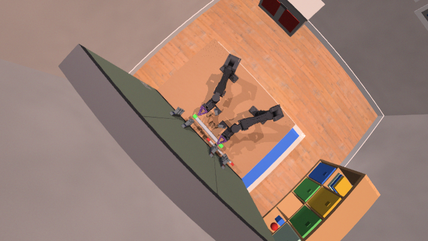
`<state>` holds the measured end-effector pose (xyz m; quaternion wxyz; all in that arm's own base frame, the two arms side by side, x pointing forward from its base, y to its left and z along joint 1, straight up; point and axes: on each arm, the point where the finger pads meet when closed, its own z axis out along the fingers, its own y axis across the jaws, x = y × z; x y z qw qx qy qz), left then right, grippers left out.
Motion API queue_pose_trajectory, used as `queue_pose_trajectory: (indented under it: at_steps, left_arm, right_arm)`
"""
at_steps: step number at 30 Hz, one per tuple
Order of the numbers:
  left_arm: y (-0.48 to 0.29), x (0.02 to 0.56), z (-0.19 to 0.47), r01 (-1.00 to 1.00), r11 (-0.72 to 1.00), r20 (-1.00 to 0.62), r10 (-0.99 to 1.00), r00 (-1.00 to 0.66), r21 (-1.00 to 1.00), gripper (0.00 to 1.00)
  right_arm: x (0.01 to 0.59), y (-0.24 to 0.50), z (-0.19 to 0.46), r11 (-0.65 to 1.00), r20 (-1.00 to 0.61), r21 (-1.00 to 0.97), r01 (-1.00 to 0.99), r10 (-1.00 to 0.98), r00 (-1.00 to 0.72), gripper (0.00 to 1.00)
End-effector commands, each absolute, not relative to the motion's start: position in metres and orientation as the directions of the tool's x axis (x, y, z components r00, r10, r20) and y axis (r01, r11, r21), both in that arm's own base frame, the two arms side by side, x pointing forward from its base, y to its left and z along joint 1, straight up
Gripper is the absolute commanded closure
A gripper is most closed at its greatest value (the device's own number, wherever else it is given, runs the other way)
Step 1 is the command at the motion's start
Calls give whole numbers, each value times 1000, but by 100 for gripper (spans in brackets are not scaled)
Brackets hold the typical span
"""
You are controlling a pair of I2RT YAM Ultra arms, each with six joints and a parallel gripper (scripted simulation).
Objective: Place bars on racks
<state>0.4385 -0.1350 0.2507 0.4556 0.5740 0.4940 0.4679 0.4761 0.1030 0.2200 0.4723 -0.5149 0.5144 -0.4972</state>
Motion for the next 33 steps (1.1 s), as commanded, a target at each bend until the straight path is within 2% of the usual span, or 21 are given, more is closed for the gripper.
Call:
queue_pose_trajectory:
  at_steps: [1, 33]
  left_arm:
    - [-130, 440, 302, -4, 2, -2, 998, 58, 1000, 100]
    - [-130, 440, 298, -4, 2, -2, 998, 58, 1000, 100]
  right_arm:
    - [487, 104, 240, 0, 0, -1000, 0, -1000, -22, 0]
    - [519, 103, 238, 0, 0, -1000, 0, -1000, -22, 0]
